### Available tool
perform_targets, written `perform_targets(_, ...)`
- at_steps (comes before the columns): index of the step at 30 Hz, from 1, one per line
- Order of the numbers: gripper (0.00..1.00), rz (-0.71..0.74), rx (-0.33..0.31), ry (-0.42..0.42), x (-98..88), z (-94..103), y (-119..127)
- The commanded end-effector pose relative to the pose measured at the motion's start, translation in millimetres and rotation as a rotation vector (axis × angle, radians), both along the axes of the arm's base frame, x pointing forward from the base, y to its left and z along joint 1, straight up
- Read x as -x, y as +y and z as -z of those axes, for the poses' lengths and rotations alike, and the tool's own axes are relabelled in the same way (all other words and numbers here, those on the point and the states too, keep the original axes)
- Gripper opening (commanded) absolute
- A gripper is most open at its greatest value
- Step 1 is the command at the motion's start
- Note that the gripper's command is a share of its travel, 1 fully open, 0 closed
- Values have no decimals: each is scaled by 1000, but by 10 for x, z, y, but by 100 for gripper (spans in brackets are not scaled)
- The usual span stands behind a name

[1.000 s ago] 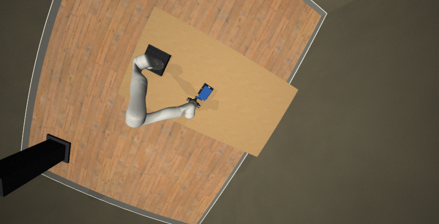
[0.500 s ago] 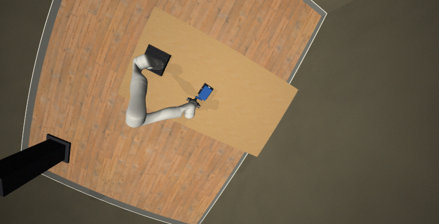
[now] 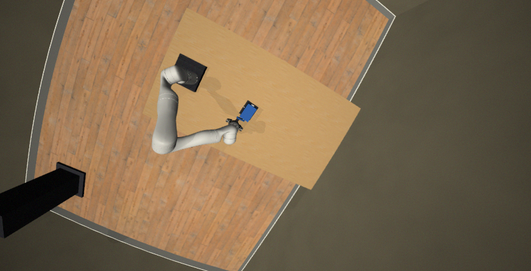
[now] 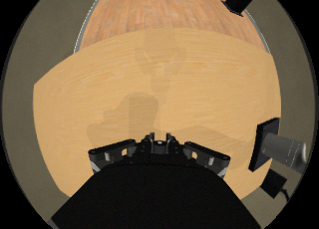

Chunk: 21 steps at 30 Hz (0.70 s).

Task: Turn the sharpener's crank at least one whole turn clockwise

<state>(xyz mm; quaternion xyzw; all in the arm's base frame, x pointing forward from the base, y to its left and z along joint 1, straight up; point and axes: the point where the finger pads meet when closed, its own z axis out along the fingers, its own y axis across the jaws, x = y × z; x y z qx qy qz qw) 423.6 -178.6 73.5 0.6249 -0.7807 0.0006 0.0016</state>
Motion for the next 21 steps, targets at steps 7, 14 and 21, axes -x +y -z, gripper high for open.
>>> perform_targets(7,0,1,3,-5,-172,-130,-39)
perform_targets(14,0,1,3,-5,-271,-158,-61)
perform_targets(21,0,1,3,-5,-344,-164,-78)
